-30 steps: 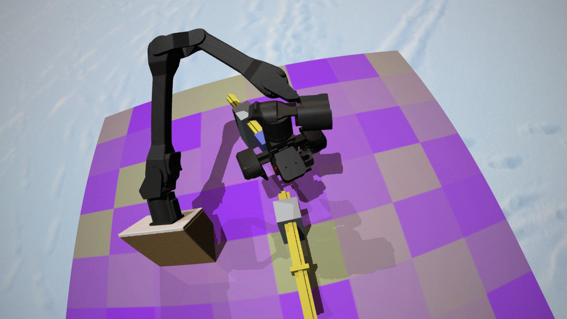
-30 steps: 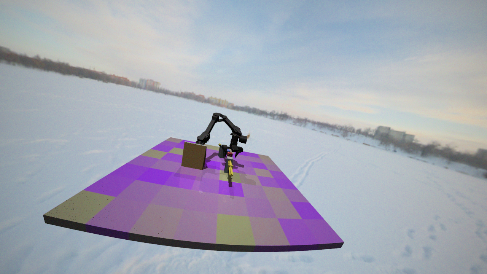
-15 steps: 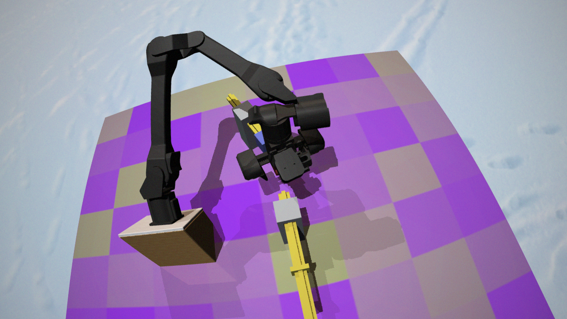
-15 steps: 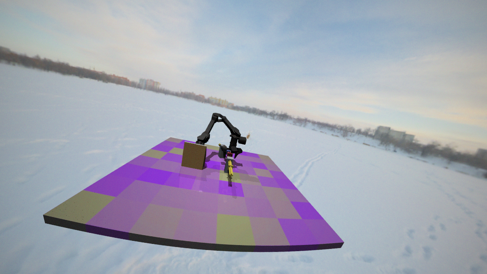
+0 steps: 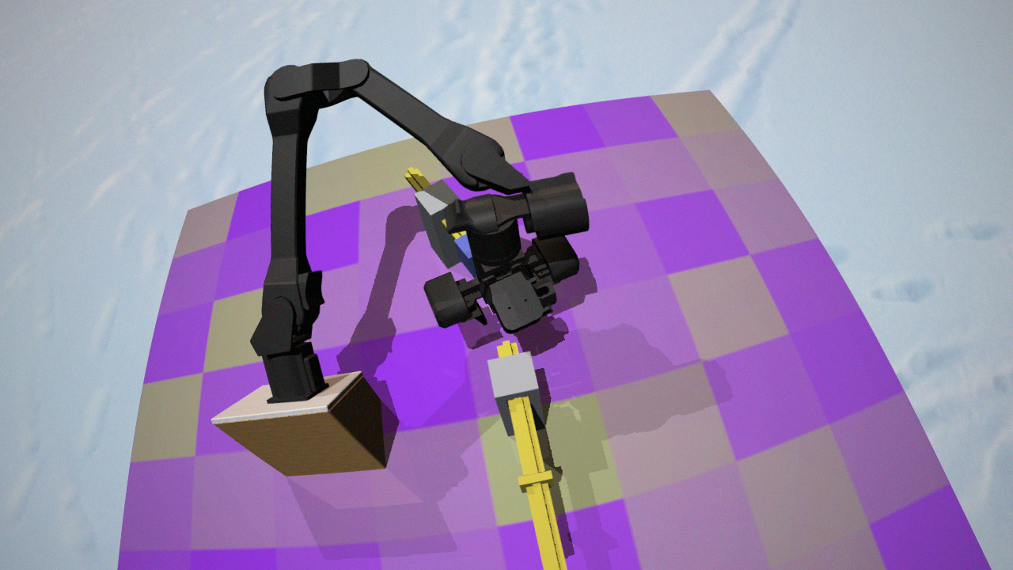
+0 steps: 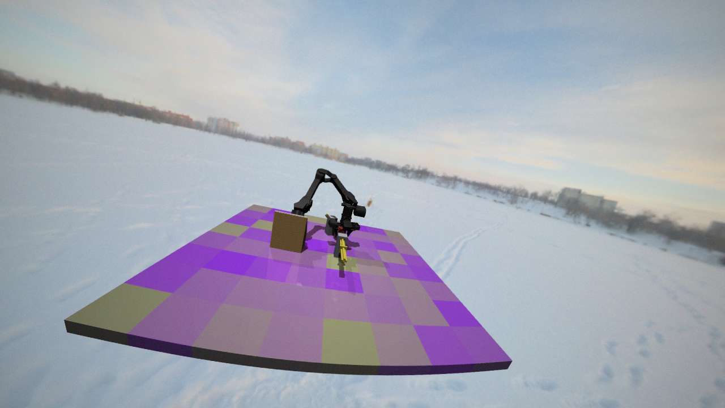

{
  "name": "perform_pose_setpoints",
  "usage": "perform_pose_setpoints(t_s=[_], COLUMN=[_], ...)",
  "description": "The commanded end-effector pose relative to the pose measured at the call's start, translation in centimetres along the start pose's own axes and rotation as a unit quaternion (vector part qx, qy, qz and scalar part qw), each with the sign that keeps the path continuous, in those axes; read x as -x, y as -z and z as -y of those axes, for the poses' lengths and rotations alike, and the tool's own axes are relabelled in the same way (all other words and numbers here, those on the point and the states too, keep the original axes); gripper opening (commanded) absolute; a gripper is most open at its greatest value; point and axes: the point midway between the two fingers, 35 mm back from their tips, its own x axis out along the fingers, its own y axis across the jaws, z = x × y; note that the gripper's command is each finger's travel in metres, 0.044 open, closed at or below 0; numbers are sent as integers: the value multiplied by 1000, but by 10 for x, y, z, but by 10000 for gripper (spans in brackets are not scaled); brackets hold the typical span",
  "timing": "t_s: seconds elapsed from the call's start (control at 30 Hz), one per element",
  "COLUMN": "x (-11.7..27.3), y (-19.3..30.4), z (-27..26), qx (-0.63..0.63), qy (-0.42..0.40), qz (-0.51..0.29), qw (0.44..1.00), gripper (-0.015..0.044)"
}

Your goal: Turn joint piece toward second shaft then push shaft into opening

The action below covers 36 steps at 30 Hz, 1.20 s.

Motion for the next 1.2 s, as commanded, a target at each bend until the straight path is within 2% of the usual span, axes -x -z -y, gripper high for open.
perform_pose_setpoints(t_s=[0.0,0.07,1.17], x=[-1,-1,-1], y=[0,0,0], z=[1,1,1], qx=[-4,-4,-4], qy=[0,0,0], qz=[-2,-2,-2], qw=[1000,1000,1000], gripper=[230,182,182])
